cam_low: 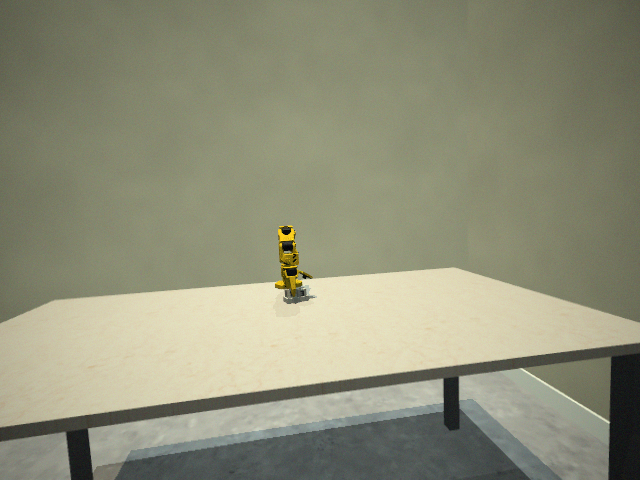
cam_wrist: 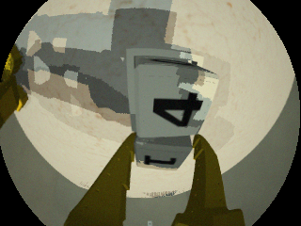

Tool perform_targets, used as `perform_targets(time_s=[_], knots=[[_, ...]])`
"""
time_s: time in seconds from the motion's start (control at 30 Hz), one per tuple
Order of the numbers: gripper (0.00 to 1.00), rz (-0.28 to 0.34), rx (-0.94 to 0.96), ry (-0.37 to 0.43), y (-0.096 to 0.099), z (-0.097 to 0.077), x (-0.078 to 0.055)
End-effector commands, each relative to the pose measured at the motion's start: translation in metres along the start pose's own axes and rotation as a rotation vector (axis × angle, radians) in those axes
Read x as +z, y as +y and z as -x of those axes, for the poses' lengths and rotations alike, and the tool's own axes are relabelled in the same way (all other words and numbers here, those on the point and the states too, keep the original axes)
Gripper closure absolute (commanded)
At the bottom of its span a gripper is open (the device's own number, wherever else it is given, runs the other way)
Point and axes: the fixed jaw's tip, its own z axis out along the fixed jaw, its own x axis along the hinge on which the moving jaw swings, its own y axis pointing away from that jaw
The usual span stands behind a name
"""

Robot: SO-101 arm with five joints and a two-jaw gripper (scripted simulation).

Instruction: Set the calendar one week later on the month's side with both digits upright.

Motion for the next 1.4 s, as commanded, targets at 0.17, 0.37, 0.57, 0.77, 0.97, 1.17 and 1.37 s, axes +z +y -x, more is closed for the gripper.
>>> perform_targets(time_s=[0.17, 0.37, 0.57, 0.77, 0.97, 1.17, 1.37], knots=[[0.65, -0.021, -0.017, 0.005, -0.003, 0.001, -0.002], [0.64, -0.021, -0.017, 0.005, -0.003, 0.001, -0.002], [0.64, -0.021, -0.017, 0.005, -0.003, 0.001, -0.004], [0.64, -0.021, -0.017, 0.005, -0.005, 0.000, -0.017], [0.64, -0.021, -0.017, 0.005, -0.005, 0.000, -0.032], [0.64, -0.021, -0.017, 0.005, -0.003, 0.000, -0.052], [0.64, -0.021, -0.017, 0.005, -0.002, 0.001, -0.061]])
